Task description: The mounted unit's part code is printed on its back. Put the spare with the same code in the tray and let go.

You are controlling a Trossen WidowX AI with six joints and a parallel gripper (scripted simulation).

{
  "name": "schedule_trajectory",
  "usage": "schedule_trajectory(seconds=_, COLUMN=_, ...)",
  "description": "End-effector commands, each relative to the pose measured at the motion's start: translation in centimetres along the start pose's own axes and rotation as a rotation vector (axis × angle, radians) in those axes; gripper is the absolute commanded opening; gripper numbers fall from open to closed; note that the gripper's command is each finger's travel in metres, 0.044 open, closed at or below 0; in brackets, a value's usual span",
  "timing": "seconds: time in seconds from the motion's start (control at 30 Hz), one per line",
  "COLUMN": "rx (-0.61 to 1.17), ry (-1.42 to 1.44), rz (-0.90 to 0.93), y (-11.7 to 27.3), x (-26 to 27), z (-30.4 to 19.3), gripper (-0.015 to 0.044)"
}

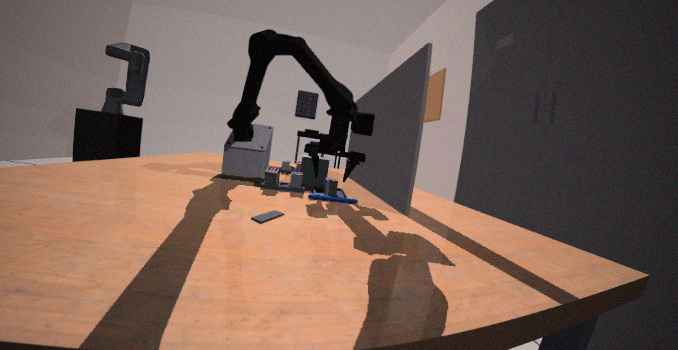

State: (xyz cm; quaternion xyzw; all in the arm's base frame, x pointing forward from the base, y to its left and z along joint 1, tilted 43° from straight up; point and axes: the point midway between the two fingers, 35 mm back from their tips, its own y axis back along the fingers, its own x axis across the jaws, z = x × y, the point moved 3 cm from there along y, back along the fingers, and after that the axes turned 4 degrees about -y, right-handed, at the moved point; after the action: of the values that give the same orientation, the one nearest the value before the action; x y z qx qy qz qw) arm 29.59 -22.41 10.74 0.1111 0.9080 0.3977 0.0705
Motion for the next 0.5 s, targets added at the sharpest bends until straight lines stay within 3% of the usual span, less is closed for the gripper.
schedule_trajectory(seconds=0.0, rx=0.004, ry=-0.007, rz=-0.028, y=7.0, x=-0.2, z=0.0, gripper=0.044)
schedule_trajectory(seconds=0.1, rx=0.005, ry=-0.005, rz=-0.028, y=8.6, x=0.1, z=-0.1, gripper=0.044)
schedule_trajectory(seconds=0.47, rx=0.0, ry=0.003, rz=-0.028, y=8.1, x=0.0, z=0.1, gripper=0.044)
